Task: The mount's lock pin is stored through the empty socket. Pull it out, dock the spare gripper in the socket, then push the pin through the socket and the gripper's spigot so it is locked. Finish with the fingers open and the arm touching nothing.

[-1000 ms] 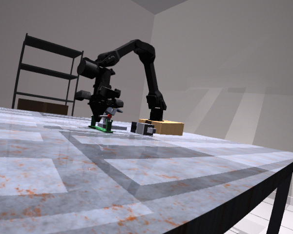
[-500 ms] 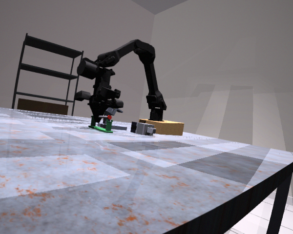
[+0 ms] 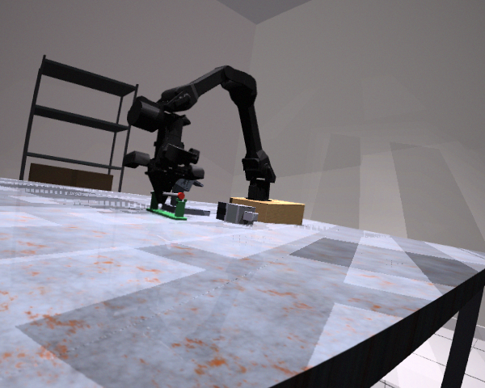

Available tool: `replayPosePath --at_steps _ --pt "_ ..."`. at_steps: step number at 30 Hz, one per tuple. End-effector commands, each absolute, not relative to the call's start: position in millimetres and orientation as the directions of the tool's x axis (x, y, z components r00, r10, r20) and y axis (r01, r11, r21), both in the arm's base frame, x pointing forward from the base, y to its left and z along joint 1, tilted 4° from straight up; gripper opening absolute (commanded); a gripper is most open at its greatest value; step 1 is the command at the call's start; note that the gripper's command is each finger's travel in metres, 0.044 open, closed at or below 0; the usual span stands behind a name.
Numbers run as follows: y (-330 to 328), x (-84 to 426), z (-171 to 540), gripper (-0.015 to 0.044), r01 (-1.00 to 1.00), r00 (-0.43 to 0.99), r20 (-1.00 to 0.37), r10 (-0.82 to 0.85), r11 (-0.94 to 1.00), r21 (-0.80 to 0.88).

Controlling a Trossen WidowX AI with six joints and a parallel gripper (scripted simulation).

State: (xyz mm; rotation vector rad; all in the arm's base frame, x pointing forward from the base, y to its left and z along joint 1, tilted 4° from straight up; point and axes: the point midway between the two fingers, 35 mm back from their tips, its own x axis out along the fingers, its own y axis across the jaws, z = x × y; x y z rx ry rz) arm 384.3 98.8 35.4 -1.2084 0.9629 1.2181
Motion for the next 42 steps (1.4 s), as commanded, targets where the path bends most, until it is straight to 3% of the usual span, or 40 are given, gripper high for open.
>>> replayPosePath --at_steps 1,17,34,42 --pt "98.5 383.4 30.0 0.0000 -0.989 0.126 -0.980 0.152 -0.061 -0.137" --pt "98.8 384.3 34.9 0.0000 -0.988 0.136 -0.979 0.154 -0.055 -0.146" --pt "98.4 381.6 50.3 0.0440 -0.988 0.132 -0.979 0.153 -0.055 -0.141" --pt "98.3 379.8 72.9 0.0440 -0.988 0.136 -0.979 0.155 -0.055 -0.146"
